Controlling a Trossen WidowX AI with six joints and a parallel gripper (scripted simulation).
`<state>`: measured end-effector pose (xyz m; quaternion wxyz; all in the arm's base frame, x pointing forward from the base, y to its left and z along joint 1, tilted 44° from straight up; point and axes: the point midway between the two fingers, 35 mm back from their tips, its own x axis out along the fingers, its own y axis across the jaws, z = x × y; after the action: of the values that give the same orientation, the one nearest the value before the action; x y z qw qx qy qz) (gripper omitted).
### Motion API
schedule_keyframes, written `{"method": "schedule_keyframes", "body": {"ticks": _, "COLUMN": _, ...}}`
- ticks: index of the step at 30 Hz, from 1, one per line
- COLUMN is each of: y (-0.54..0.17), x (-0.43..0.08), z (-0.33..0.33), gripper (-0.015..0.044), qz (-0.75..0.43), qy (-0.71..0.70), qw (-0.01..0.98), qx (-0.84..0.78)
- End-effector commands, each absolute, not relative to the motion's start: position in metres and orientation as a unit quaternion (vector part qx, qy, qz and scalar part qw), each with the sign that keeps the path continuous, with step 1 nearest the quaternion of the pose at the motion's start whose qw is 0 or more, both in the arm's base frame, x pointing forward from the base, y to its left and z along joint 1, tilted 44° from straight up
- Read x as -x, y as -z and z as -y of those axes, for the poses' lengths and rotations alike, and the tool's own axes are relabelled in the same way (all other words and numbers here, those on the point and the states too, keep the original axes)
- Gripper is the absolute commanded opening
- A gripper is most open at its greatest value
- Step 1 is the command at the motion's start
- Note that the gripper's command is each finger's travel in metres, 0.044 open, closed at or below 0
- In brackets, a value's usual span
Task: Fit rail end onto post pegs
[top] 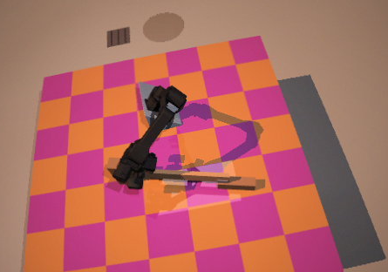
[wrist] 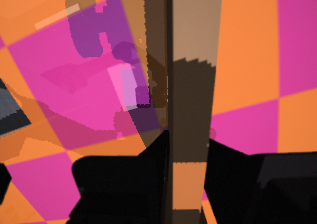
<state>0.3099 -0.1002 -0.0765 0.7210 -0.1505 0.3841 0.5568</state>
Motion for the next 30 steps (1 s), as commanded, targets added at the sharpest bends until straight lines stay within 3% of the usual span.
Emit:
{"method": "schedule_keyframes", "body": {"ticks": 1, "y": 0.0738, "x": -0.3099, "z": 0.1037, "gripper": 0.0, "qz": -0.386, "qy": -0.553, "qw": 0.723, "qx": 0.153}}
{"method": "schedule_keyframes", "body": {"ticks": 30, "y": 0.0733, "x": -0.3117, "z": 0.0998, "gripper": 0.0, "qz": -0.386, "qy": -0.553, "qw": 0.723, "qx": 0.153}}
